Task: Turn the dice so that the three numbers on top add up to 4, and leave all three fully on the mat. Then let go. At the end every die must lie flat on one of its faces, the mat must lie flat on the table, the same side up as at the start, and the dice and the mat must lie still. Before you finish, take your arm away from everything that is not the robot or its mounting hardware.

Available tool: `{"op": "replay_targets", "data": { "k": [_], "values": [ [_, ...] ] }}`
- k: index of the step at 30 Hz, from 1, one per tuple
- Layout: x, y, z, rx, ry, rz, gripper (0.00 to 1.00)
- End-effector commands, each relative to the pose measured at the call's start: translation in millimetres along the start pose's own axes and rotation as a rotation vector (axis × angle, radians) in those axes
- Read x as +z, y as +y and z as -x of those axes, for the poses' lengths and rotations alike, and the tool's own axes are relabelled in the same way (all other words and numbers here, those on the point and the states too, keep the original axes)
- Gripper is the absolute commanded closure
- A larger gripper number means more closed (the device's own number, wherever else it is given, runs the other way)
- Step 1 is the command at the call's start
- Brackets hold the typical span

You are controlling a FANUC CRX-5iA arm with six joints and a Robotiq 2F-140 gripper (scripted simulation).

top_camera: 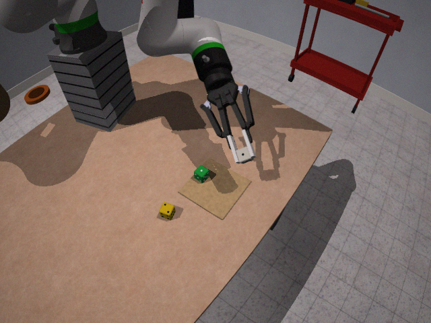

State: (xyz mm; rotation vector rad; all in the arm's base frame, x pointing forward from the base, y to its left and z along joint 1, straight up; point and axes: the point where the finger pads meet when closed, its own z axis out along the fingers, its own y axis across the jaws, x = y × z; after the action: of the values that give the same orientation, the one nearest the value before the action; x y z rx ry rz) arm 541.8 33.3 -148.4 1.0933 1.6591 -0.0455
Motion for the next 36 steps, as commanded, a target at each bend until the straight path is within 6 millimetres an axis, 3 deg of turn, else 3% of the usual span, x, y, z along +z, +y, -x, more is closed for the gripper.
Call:
{"op": "replay_targets", "data": {
  "k": [1,5,7,18,36],
  "values": [
    [-9.7,3.0,-12.1,-0.131,0.036,0.041,0.84],
    [-17.1,4.3,-20.5,-0.214,0.055,0.069,0.84],
    [-29.8,5.9,-34.1,-0.345,0.082,0.117,0.84],
    [-66.7,6.6,-68.1,-0.659,0.14,0.25,0.84],
    [-67.3,2.2,-78.4,-0.69,0.145,0.264,0.84]
  ]
}}
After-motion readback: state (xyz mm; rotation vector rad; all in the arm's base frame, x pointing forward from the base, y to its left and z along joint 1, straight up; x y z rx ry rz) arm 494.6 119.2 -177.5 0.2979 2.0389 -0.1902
